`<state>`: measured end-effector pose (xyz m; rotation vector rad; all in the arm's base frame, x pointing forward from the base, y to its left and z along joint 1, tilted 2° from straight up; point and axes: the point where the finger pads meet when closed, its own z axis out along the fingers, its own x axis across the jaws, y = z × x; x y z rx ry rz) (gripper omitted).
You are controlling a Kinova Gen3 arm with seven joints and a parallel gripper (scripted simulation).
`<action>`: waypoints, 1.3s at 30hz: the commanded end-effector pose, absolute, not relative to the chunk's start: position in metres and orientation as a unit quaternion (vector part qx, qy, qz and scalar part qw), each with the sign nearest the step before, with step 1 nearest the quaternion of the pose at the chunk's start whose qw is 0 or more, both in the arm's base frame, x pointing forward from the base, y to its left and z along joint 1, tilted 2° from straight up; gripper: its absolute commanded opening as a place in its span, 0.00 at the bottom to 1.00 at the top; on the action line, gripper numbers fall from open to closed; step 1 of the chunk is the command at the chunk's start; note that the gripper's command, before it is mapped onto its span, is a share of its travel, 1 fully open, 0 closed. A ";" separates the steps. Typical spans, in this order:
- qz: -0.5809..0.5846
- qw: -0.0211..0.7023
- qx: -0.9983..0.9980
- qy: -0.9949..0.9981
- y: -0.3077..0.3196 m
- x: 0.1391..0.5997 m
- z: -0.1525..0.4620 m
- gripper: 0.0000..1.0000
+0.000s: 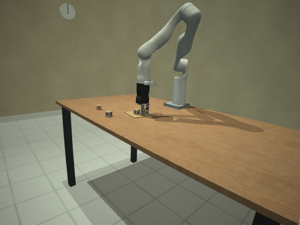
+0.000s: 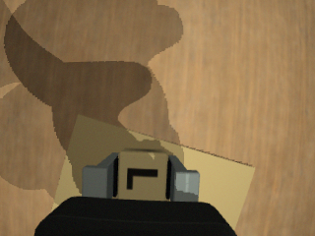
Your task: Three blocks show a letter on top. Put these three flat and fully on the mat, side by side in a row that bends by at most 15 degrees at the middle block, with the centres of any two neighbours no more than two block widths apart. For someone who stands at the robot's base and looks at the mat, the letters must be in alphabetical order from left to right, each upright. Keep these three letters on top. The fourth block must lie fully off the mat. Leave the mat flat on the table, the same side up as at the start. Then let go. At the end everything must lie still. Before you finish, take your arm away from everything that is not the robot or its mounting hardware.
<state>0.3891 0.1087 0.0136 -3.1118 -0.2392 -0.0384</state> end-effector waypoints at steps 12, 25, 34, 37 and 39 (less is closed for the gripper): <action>-0.013 0.010 -0.997 -0.077 0.109 0.390 0.012 0.57; -0.013 0.010 -0.997 -0.077 0.109 0.390 0.010 0.57; -0.013 0.010 -0.997 -0.077 0.109 0.390 0.010 0.57; -0.013 0.010 -0.997 -0.077 0.109 0.390 0.010 0.57; -0.013 0.010 -0.997 -0.077 0.109 0.390 0.010 0.57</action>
